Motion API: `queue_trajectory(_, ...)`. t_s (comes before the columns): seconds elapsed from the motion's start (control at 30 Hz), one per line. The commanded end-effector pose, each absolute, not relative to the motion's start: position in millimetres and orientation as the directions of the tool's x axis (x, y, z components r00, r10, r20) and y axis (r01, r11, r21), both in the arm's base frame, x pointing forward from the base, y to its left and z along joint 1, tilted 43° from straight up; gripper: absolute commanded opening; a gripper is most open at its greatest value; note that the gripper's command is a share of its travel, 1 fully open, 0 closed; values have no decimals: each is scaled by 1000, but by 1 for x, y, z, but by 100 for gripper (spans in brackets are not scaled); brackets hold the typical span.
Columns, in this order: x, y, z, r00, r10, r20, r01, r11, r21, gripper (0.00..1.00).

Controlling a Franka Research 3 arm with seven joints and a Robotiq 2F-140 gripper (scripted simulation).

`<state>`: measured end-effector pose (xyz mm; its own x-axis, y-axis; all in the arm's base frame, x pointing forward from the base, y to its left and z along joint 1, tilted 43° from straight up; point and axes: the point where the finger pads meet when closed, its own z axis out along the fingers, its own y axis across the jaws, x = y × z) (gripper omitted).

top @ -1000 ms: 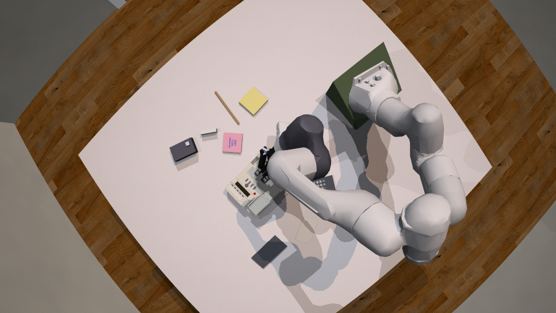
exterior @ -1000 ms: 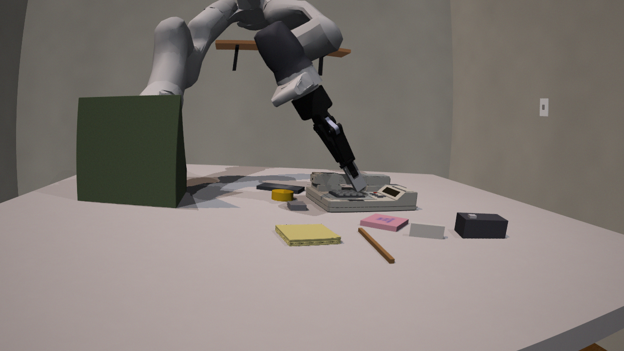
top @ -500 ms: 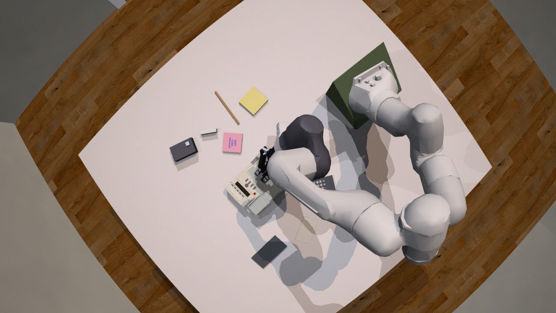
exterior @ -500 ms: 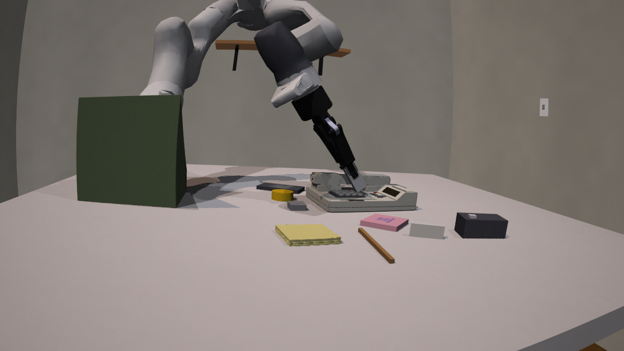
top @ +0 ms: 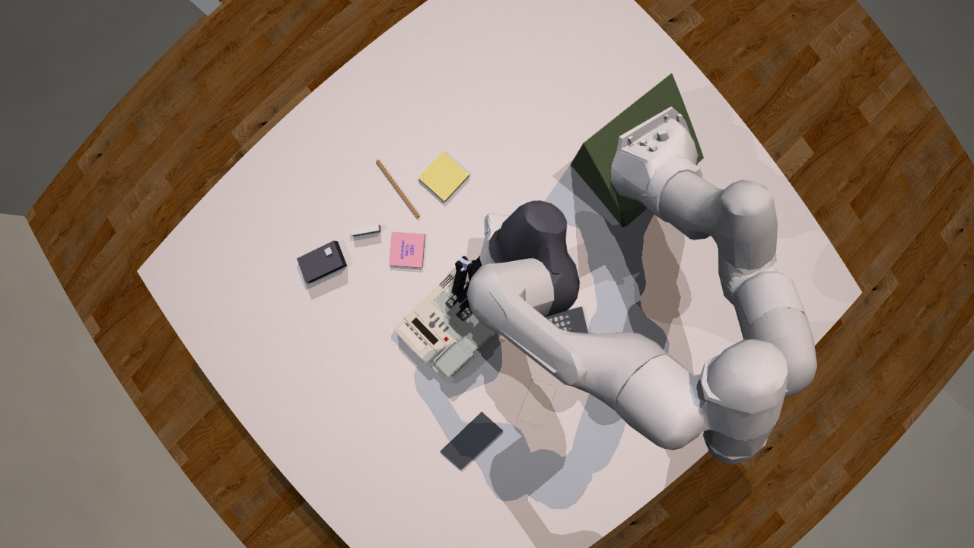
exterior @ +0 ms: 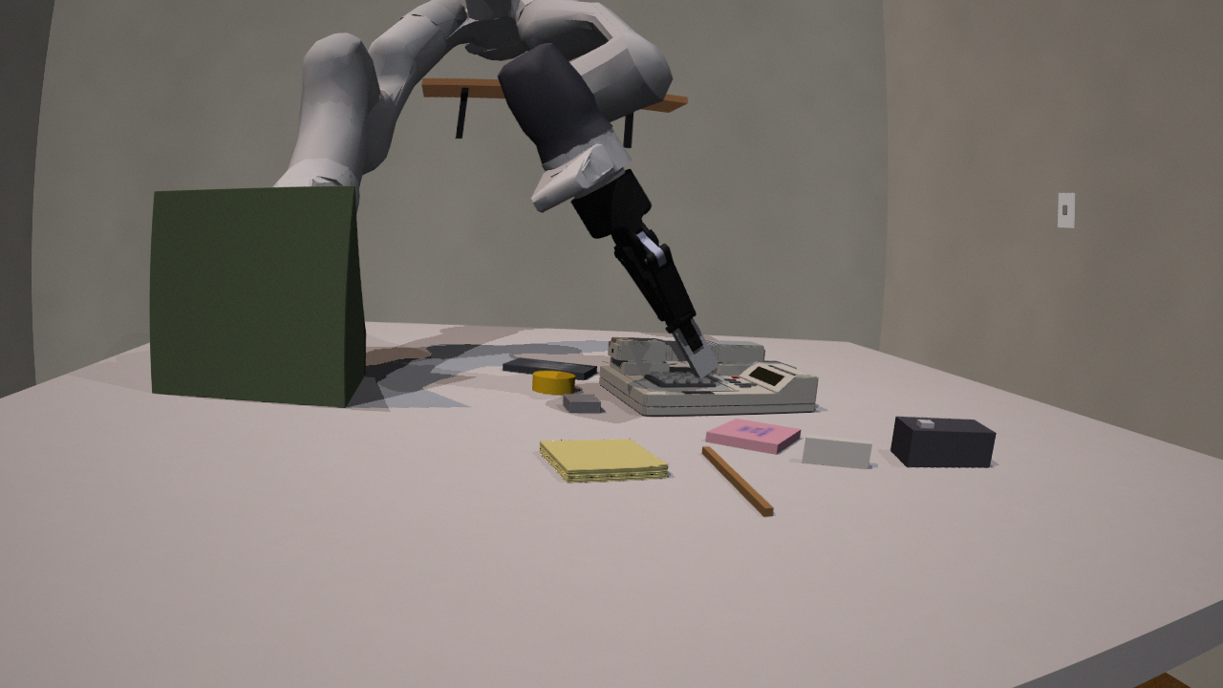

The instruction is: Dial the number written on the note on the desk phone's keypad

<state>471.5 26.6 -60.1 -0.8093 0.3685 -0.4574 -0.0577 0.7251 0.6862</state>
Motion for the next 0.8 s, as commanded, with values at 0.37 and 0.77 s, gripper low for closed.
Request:
queue_trajectory(0.37, 472, 26, -58, -810, 362, -462, -66, 727, 684, 0)
queue_trajectory(0.77, 471, 20, -52, -810, 362, -462, -66, 727, 684, 0)
